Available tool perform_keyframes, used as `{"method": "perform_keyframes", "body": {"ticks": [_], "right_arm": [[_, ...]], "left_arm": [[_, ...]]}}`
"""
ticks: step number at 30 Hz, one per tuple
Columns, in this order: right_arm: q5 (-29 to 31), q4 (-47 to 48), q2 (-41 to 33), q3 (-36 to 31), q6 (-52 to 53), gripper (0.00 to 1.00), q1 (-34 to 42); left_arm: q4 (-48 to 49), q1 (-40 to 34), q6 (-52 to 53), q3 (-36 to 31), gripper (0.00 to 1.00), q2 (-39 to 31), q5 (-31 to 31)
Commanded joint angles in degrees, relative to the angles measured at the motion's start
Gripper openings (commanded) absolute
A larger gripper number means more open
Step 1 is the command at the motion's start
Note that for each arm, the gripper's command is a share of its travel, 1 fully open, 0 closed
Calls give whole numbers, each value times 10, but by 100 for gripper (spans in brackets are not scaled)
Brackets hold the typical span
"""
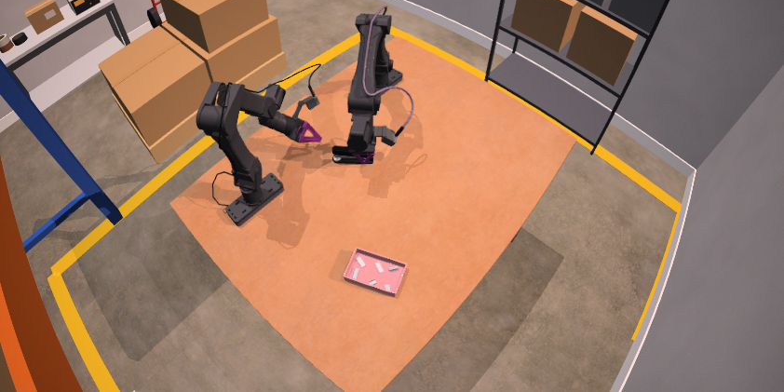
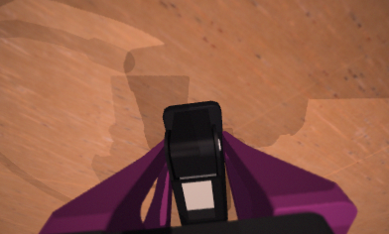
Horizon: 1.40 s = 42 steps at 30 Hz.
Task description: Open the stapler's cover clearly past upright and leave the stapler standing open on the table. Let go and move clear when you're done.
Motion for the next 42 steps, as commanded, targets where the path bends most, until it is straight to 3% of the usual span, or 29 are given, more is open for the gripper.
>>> {"method": "perform_keyframes", "body": {"ticks": [1, 15, 21, 38, 42], "right_arm": [[32, 37, 6, -11, 74, 46, 6], [113, 159, 30, -84, 377, 46, 32], [137, 178, 47, -100, 452, 46, 41], [142, 148, 67, -92, 478, 46, 47], [138, 194, 58, -106, 444, 46, 24]], "left_arm": [[5, 2, -2, -1, 29, -5, 1], [5, 2, -2, -1, 29, -5, 1], [5, 2, -2, -1, 29, -5, 1], [5, 2, -2, -1, 29, -5, 1], [5, 2, -2, -1, 29, -5, 1]]}}
